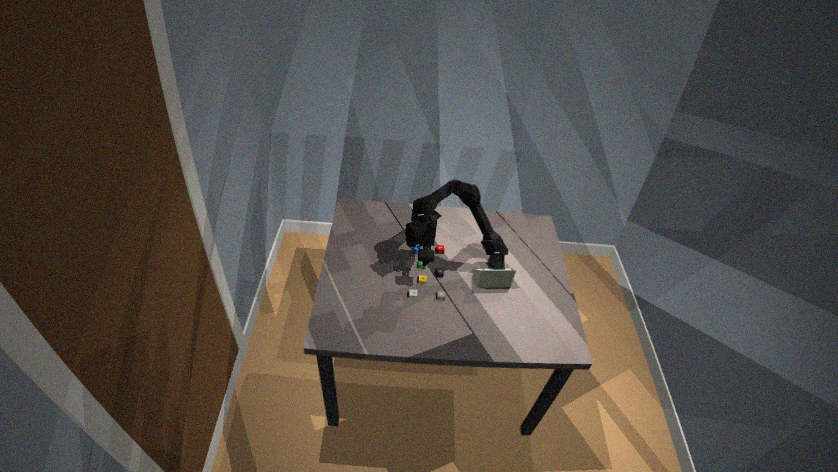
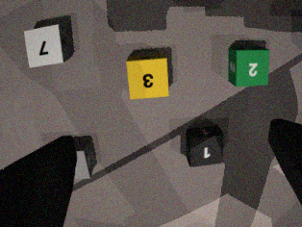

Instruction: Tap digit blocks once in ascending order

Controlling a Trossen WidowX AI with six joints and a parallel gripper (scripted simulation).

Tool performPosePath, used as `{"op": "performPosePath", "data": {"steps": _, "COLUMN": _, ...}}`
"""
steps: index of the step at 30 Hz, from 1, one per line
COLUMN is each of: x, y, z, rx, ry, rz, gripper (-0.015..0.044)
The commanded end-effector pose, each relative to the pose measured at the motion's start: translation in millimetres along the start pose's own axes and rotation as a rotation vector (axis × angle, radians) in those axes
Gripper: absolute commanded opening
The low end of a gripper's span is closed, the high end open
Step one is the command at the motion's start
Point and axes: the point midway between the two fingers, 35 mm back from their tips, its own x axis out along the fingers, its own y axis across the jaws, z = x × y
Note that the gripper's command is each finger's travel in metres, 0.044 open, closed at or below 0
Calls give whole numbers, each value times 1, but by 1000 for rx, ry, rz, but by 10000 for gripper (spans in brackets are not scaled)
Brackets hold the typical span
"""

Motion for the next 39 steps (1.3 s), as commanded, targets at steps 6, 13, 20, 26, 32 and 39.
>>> {"op": "performPosePath", "data": {"steps": 6, "x": 2, "y": -3, "z": -4, "rx": -13, "ry": -1, "rz": -5, "gripper": 400}}
{"op": "performPosePath", "data": {"steps": 13, "x": 2, "y": -3, "z": -4, "rx": -13, "ry": -1, "rz": -5, "gripper": 400}}
{"op": "performPosePath", "data": {"steps": 20, "x": 1, "y": -46, "z": 1, "rx": -14, "ry": -1, "rz": -6, "gripper": 400}}
{"op": "performPosePath", "data": {"steps": 26, "x": 1, "y": -90, "z": 1, "rx": -14, "ry": -1, "rz": -10, "gripper": 400}}
{"op": "performPosePath", "data": {"steps": 32, "x": 1, "y": -90, "z": 1, "rx": -14, "ry": -1, "rz": -10, "gripper": 400}}
{"op": "performPosePath", "data": {"steps": 39, "x": 1, "y": -90, "z": 1, "rx": -14, "ry": -1, "rz": -10, "gripper": 400}}
